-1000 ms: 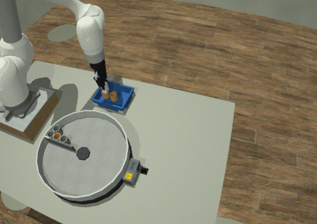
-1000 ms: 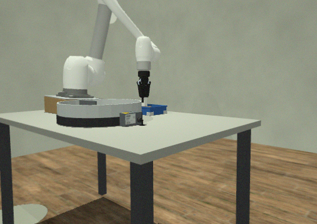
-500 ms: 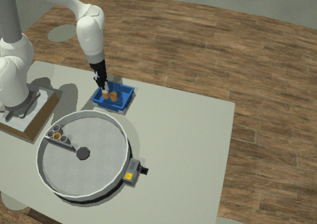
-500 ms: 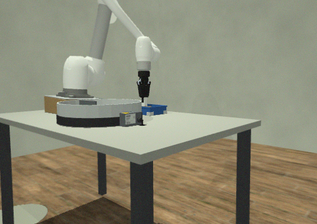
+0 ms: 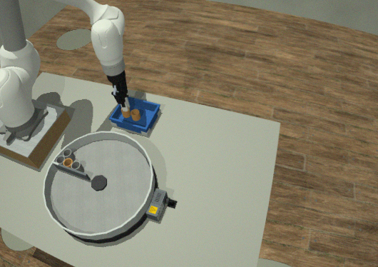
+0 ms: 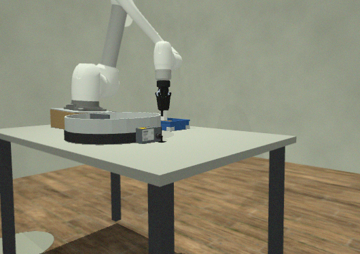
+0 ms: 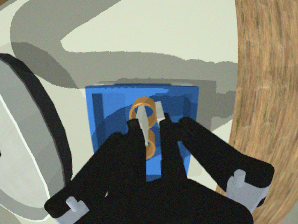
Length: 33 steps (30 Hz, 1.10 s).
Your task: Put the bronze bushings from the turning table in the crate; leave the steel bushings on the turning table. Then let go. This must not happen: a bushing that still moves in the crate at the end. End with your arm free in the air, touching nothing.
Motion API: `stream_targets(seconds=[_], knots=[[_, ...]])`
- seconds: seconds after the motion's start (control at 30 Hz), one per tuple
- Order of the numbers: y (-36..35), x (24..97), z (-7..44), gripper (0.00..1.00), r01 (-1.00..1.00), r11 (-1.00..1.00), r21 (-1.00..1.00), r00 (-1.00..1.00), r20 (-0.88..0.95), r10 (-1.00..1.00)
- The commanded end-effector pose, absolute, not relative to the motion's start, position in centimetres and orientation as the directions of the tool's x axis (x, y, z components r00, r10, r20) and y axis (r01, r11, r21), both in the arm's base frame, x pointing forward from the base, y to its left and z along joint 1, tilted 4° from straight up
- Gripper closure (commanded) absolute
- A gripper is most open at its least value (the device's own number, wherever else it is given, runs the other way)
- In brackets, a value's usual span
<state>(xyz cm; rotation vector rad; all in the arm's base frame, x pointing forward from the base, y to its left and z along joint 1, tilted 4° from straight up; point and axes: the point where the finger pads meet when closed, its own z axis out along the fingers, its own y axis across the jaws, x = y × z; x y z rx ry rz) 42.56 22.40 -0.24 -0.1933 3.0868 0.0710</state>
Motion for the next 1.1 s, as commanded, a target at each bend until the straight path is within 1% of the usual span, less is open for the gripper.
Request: stream_targets(seconds=[0.0, 0.37, 0.77, 0.83, 1.07], knots=[[22.5, 42.4, -0.4, 0.90, -0.122, 0.991, 0.046, -0.992, -0.050, -0.120], [22.5, 42.4, 0.7, 0.90, -0.122, 0.991, 0.046, -0.992, -0.050, -0.120], [22.2, 42.1, 5.9, 0.90, -0.122, 0.991, 0.046, -0.992, -0.050, -0.120], [22.2, 42.1, 5.9, 0.90, -0.122, 0.991, 0.046, -0.992, -0.050, -0.120], [22.1, 42.0, 8.4, 0.90, -0.122, 0.991, 0.046, -0.992, -0.050, -0.120]])
